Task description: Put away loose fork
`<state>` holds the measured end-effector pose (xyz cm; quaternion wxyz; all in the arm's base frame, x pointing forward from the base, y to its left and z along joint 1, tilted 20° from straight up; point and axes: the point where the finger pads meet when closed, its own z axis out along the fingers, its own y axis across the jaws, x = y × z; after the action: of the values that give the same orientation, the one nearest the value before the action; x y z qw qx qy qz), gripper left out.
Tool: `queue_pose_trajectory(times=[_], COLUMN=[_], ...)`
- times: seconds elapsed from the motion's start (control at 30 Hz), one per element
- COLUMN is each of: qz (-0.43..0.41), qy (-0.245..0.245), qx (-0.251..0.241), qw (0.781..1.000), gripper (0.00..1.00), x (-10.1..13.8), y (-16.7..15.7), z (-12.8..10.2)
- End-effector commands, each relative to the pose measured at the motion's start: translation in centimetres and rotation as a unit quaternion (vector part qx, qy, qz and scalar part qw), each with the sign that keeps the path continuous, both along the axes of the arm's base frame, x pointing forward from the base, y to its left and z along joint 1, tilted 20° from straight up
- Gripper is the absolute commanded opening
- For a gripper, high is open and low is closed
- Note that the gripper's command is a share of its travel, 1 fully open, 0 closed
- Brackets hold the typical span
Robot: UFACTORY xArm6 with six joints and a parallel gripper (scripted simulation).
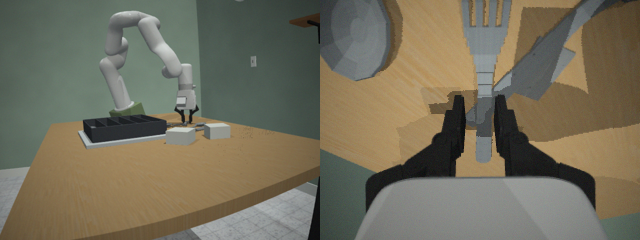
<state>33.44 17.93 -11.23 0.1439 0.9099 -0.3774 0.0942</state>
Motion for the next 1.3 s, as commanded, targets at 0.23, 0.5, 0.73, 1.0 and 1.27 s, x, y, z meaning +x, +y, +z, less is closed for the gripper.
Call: queue_pose_trajectory(times=[0.23,0.5,0.73,1.0,1.27], qz=[-0.001,-0.001,-0.001,-0.001,-0.001], qy=[0.004,0.004,0.004,0.004,0.004], qx=[-0.002,-0.002,-0.002,-0.002,-0.002], qw=[1.0,1.0,1.0,1.0,1.0], gripper=[0.05,0.05,0.05,0.05,0.05], x=[-0.2,-0.2,-0.2,-0.2,-0.3], y=[-0.2,-0.2,-0.2,-0.1,0.4], z=[-0.4,-0.4,-0.4,0.0,1.4])
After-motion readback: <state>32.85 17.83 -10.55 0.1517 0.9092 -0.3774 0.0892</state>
